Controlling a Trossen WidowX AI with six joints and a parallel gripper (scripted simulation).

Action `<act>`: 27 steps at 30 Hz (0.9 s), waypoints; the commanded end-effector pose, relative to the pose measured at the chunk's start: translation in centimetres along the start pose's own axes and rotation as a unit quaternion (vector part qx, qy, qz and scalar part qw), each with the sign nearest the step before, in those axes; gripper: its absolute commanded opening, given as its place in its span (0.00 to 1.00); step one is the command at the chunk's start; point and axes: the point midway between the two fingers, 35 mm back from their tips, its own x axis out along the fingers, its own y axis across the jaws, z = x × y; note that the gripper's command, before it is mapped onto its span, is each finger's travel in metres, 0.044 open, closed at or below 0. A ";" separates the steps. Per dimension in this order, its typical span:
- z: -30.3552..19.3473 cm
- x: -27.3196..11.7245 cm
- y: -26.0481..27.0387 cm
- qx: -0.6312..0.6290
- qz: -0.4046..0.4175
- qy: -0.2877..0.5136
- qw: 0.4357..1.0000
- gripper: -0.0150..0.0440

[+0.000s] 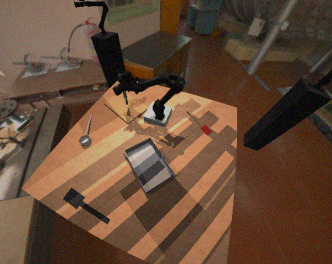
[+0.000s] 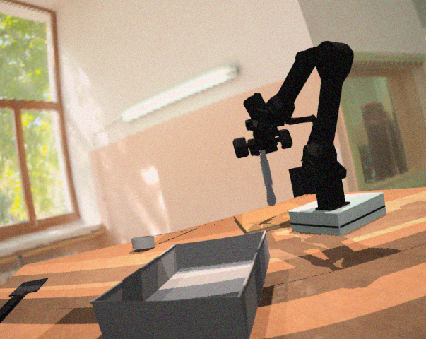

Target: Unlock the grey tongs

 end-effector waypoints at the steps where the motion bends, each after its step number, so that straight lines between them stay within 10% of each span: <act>1: 0.4 -0.1 0.0 0.001 -0.001 -0.007 1.000 0.00; 27: -0.1 1.4 0.5 -0.014 0.003 0.060 0.998 0.00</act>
